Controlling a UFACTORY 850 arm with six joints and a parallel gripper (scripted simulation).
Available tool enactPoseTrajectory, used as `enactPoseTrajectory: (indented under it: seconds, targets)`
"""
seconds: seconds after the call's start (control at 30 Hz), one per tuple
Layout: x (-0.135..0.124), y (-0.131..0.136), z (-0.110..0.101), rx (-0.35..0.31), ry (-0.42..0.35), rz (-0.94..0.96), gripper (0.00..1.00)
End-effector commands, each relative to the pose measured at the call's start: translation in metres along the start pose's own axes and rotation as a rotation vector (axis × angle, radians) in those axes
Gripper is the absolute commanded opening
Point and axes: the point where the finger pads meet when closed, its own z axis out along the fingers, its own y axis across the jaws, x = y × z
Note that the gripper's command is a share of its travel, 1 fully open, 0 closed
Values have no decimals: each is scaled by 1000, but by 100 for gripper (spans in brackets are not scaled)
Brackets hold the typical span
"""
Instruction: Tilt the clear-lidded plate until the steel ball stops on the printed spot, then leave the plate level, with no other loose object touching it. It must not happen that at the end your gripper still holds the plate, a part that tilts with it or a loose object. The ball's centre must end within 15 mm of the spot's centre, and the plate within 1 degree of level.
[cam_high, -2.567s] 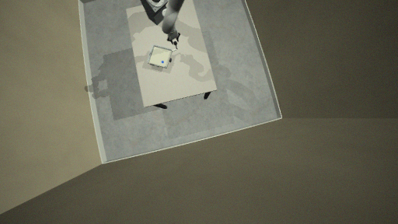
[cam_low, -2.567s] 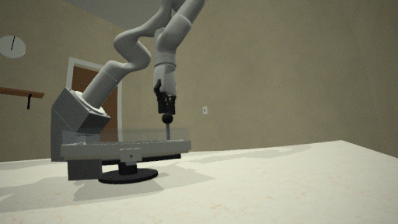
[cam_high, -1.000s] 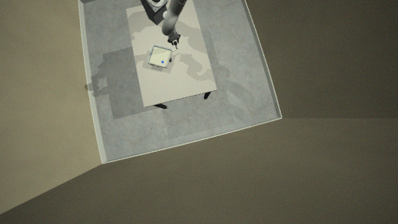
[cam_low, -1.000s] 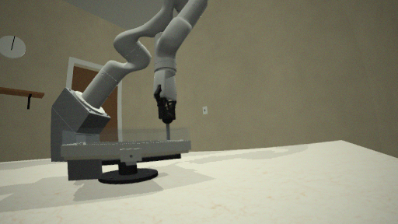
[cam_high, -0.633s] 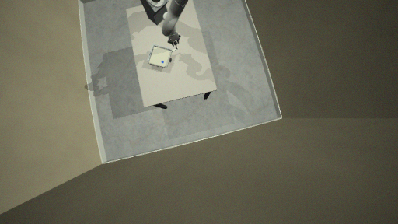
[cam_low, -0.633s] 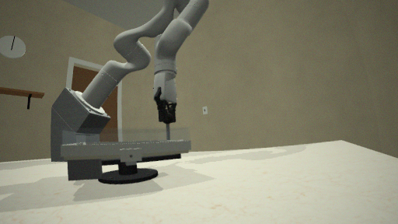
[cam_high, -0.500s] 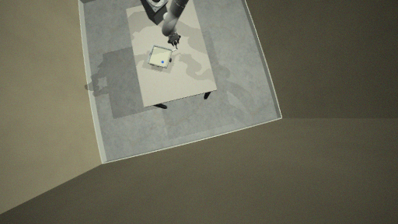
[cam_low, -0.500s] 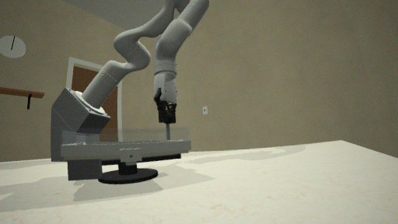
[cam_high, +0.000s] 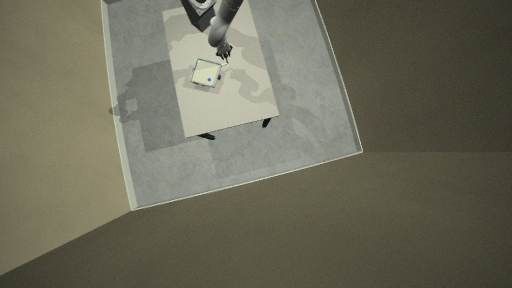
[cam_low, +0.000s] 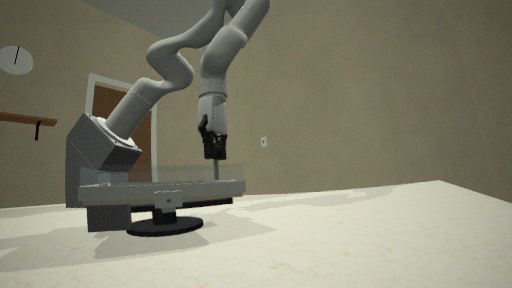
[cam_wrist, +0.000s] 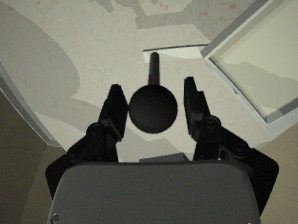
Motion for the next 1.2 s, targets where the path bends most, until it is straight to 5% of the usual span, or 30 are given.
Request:
enactPoseTrajectory:
  seconds: [0.0, 0.17, 0.2, 1.17]
  targets:
    - [0, 0, 0, 0, 1, 0, 61]
    - [0, 0, 0, 0, 1, 0, 61]
    - [0, 0, 0, 0, 1, 0, 0]
    - [0, 0, 0, 0, 1, 0, 0]
